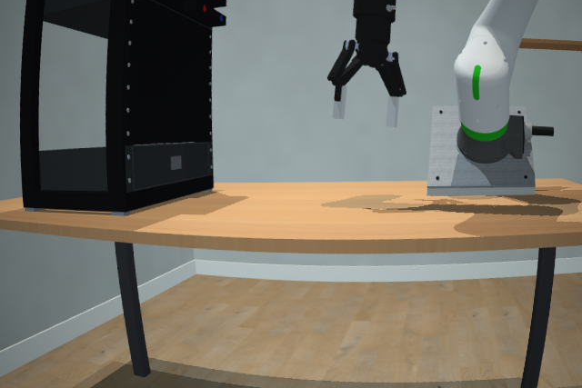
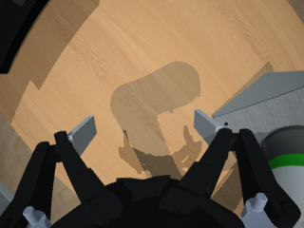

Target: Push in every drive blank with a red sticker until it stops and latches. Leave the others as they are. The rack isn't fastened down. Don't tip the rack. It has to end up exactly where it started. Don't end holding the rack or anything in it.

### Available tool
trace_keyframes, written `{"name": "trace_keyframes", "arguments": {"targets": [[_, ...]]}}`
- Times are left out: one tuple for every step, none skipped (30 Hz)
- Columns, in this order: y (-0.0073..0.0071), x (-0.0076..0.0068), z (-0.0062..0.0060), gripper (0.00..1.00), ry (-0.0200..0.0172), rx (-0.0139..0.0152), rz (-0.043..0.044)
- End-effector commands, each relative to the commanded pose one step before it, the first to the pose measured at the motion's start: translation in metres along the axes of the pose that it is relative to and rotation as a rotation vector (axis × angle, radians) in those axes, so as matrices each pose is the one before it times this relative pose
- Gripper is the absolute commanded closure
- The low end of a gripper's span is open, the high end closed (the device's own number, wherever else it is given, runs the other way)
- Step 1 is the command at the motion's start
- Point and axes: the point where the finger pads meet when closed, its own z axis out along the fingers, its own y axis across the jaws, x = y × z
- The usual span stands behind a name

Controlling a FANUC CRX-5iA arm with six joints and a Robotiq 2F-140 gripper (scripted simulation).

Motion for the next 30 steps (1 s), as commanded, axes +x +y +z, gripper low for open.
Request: {"name": "trace_keyframes", "arguments": {"targets": [[-0.00003,0.00013,-0.00019,0.0,0.00034,0.00017,0.0],[0.0,0.0,0.0,0.0,0.0,0.0,0.0],[0.0,0.0,0.0,0.0,0.0,0.0,0.0],[0.0,0.0,0.0,0.0,0.0,0.0,0.0],[0.0,0.0,0.0,0.0,0.0,0.0,0.0],[0.0,0.0,0.0,0.0,0.0,0.0,0.0],[0.0,0.0,0.0,0.0,0.0,0.0,0.0],[0.0,0.0,0.0,0.0,0.0,0.0,0.0],[0.0,0.0,0.0,0.0,0.0,0.0,0.0],[0.0,0.0,0.0,0.0,0.0,0.0,0.0],[0.0,0.0,0.0,0.0,0.0,0.0,0.0],[0.0,0.0,0.0,0.0,0.0,0.0,0.0],[0.0,0.0,0.0,0.0,0.0,0.0,0.0],[0.0,0.0,0.0,0.0,0.0,0.0,0.0],[0.0,0.0,0.0,0.0,0.0,0.0,0.0],[0.0,0.0,0.0,0.0,0.0,0.0,0.0],[0.0,0.0,0.0,0.0,0.0,0.0,0.0],[0.0,0.0,0.0,0.0,0.0,0.0,0.0],[0.0,0.0,0.0,0.0,0.0,0.0,0.0],[0.0,0.0,0.0,0.0,0.0,0.0,0.0],[0.0,0.0,0.0,0.0,0.0,0.0,0.0],[0.0,0.0,0.0,0.0,0.0,0.0,0.0],[0.0,0.0,0.0,0.0,0.0,0.0,0.0],[0.0,0.0,0.0,0.0,0.0,0.0,0.0],[0.0,0.0,0.0,0.0,0.0,0.0,0.0],[0.0,0.0,0.0,0.0,0.0,0.0,0.0],[0.0,0.0,0.0,0.0,0.0,0.0,0.0],[0.0,0.0,0.0,0.0,0.0,0.0,0.0],[0.0,0.0,0.0,0.0,0.0,0.0,0.0],[0.0,0.0,0.0,0.0,0.0,0.0,0.0]]}}
